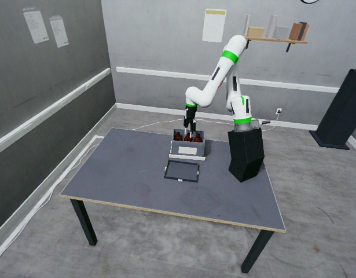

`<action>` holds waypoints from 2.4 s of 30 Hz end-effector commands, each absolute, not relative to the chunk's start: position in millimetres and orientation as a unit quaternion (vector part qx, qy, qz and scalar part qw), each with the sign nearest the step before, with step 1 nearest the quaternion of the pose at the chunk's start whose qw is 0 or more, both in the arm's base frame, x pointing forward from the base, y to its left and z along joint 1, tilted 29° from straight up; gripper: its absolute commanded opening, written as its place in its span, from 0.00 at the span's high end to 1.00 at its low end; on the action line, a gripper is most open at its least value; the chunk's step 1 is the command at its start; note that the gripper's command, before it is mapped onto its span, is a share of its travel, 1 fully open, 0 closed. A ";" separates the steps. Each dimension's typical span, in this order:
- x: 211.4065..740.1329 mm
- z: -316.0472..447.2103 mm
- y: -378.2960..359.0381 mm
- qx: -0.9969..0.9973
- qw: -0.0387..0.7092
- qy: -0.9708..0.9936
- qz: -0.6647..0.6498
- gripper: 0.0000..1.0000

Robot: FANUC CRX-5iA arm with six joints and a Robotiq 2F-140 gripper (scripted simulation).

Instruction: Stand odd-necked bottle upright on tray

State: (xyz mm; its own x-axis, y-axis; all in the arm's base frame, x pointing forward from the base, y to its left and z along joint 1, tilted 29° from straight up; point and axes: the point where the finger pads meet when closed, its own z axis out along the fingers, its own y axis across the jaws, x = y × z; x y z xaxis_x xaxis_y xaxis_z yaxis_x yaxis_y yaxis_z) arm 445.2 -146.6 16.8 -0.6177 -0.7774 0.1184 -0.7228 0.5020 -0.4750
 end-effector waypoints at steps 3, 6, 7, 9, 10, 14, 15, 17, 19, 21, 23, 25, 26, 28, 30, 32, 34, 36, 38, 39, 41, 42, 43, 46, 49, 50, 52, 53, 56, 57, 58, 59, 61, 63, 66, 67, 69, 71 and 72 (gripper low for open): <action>445.7 17.2 -146.4 -0.434 0.056 0.865 -0.247 0.56; 445.7 17.2 -146.4 -0.434 0.056 0.865 -0.247 0.56; 445.7 17.2 -146.4 -0.434 0.056 0.865 -0.247 0.56; 445.7 17.2 -146.4 -0.434 0.056 0.865 -0.247 0.56; 445.7 17.2 -146.4 -0.434 0.056 0.865 -0.247 0.56; 445.5 17.7 -146.2 -0.434 0.056 0.865 -0.247 0.56; 445.4 18.0 -146.1 -0.434 0.056 0.865 -0.247 0.56; 445.0 19.3 -145.5 -0.434 0.056 0.865 -0.247 0.56; 444.2 21.2 -144.7 -0.434 0.056 0.865 -0.247 0.56; 443.8 22.5 -144.1 -0.434 0.056 0.865 -0.247 0.56; 443.3 24.0 -143.5 -0.434 0.056 0.865 -0.247 0.56; 442.0 27.6 -141.9 -0.434 0.056 0.865 -0.247 0.56; 441.2 29.6 -141.0 -0.434 0.056 0.865 -0.247 0.56; 439.6 34.3 -139.0 -0.434 0.056 0.865 -0.247 0.56; 437.7 39.6 -136.7 -0.434 0.056 0.865 -0.247 0.56; 435.6 45.4 -134.2 -0.434 0.056 0.865 -0.247 0.56; 433.4 51.5 -131.5 -0.434 0.056 0.865 -0.247 0.56; 431.2 57.8 -128.8 -0.434 0.056 0.865 -0.247 0.56; 430.1 61.0 -127.4 -0.434 0.056 0.865 -0.247 0.56; 430.1 61.0 -127.4 -0.434 0.056 0.865 -0.247 0.56; 427.9 67.1 -124.7 -0.434 0.056 0.865 -0.247 0.56; 426.9 70.0 -123.5 -0.434 0.056 0.865 -0.247 0.56; 425.9 72.7 -122.3 -0.434 0.056 0.865 -0.247 0.56; 423.3 80.0 -119.1 -0.434 0.056 0.865 -0.247 0.56; 421.3 85.6 -116.7 -0.434 0.056 0.865 -0.247 0.56; 420.8 87.0 -116.1 -0.434 0.056 0.865 -0.247 0.56; 420.0 89.2 -115.1 -0.434 0.056 0.865 -0.247 0.56; 419.7 90.0 -114.8 -0.434 0.056 0.865 -0.247 0.56; 419.5 90.6 -114.5 -0.434 0.056 0.865 -0.247 0.56; 419.4 91.0 -114.3 -0.434 0.056 0.865 -0.247 0.56; 419.3 91.3 -114.2 -0.434 0.056 0.865 -0.247 0.56; 419.2 91.4 -114.1 -0.434 0.056 0.865 -0.247 0.56; 419.2 91.5 -114.1 -0.434 0.056 0.865 -0.247 0.56; 419.2 91.5 -114.1 -0.434 0.056 0.865 -0.247 0.90; 419.2 91.5 -114.1 -0.434 0.056 0.865 -0.247 0.90; 419.2 91.5 -114.1 -0.434 0.056 0.865 -0.247 0.90; 419.2 91.5 -114.1 -0.434 0.056 0.865 -0.247 0.90; 419.2 91.5 -114.1 -0.434 0.056 0.865 -0.247 0.90; 419.2 91.5 -114.1 -0.434 0.056 0.865 -0.247 0.90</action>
State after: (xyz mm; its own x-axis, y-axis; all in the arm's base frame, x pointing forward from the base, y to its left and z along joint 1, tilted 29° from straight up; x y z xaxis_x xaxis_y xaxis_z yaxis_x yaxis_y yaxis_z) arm 418.8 -114.3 91.0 -0.6177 -0.7774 0.1185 -0.7228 0.5020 -0.4749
